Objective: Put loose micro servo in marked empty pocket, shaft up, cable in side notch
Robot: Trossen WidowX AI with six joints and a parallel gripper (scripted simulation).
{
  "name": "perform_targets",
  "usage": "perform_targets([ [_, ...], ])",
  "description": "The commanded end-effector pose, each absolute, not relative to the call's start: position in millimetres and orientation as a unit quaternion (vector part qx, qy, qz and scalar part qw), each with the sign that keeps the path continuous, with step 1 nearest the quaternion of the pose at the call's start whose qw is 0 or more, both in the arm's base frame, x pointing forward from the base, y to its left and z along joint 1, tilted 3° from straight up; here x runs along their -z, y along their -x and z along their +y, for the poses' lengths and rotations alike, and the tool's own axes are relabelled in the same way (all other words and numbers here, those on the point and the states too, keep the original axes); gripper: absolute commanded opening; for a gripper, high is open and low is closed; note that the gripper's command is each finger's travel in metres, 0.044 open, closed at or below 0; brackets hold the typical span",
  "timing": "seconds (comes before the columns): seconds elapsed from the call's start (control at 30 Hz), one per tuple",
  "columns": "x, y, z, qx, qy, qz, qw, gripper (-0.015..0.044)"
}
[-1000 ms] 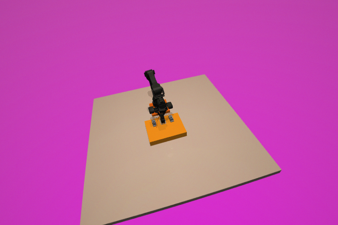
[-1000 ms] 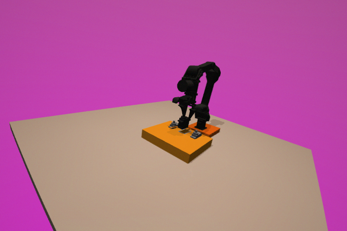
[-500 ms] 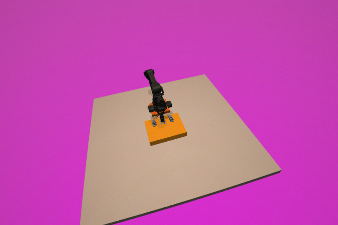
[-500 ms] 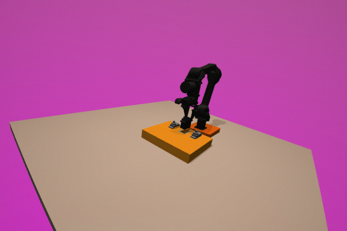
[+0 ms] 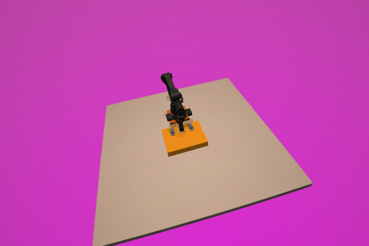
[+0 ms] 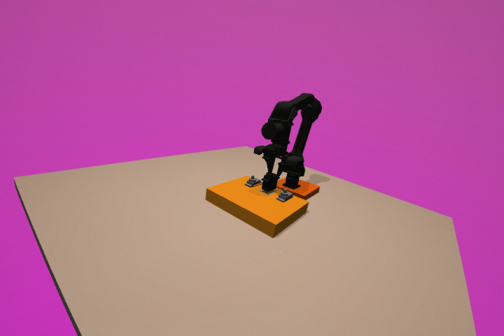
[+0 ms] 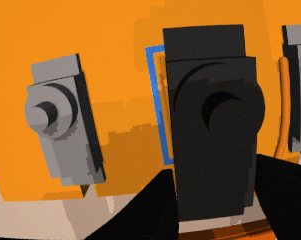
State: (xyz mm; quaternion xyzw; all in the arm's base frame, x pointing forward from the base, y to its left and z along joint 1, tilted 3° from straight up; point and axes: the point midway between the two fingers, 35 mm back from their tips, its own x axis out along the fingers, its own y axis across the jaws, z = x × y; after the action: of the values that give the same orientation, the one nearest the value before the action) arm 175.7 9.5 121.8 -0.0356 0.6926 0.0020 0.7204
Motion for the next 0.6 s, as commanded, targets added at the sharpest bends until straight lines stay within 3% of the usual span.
perform_targets([
  [0.0, -121.3, -175.9, 9.8, -0.003, 0.036, 0.692, 0.721, 0.0],
  [0.57, -118.3, -176.1, 9.7, -0.023, 0.056, 0.692, 0.719, 0.0],
])
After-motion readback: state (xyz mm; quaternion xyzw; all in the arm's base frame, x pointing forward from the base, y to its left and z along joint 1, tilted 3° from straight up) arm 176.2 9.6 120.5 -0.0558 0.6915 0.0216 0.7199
